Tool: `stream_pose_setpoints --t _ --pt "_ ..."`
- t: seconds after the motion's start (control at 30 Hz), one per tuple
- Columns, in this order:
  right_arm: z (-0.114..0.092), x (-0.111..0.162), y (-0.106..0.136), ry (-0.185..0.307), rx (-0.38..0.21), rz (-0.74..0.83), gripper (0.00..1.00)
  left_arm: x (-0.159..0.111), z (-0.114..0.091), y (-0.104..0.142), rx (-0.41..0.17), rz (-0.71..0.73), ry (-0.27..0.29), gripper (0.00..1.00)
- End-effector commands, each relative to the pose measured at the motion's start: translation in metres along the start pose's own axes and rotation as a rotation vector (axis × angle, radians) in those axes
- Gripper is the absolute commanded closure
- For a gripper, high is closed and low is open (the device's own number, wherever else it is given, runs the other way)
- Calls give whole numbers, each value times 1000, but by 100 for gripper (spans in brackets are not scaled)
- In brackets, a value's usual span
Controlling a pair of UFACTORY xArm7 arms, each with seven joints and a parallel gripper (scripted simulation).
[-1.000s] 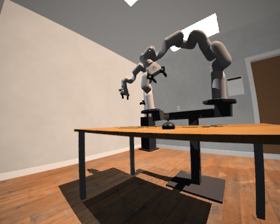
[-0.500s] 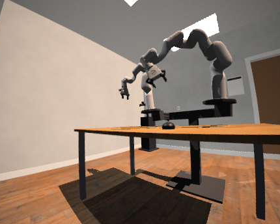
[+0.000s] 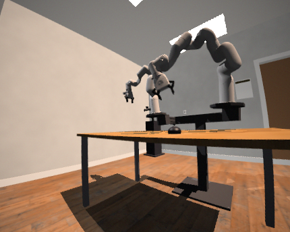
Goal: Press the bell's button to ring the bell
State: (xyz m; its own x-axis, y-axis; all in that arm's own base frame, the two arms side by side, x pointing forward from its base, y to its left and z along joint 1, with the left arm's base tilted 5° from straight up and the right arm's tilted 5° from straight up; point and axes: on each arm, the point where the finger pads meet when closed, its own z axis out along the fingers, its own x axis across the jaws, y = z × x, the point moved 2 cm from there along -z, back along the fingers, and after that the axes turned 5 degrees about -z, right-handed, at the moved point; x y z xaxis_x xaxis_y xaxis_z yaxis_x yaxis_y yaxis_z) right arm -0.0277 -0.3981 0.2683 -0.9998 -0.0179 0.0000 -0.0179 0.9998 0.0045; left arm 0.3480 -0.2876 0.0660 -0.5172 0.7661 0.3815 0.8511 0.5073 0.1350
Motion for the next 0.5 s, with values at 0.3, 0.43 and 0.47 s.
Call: stream_pose_setpoints --t 0.3,0.43,0.47 --pt "-2 0 -1 0 4 0 0 3 87 18 35 182 -255 0" --pt "-2 0 -1 0 4 0 0 6 95 18 37 202 -285 0" --pt "-2 0 -1 0 4 0 0 8 100 18 37 214 -302 0"
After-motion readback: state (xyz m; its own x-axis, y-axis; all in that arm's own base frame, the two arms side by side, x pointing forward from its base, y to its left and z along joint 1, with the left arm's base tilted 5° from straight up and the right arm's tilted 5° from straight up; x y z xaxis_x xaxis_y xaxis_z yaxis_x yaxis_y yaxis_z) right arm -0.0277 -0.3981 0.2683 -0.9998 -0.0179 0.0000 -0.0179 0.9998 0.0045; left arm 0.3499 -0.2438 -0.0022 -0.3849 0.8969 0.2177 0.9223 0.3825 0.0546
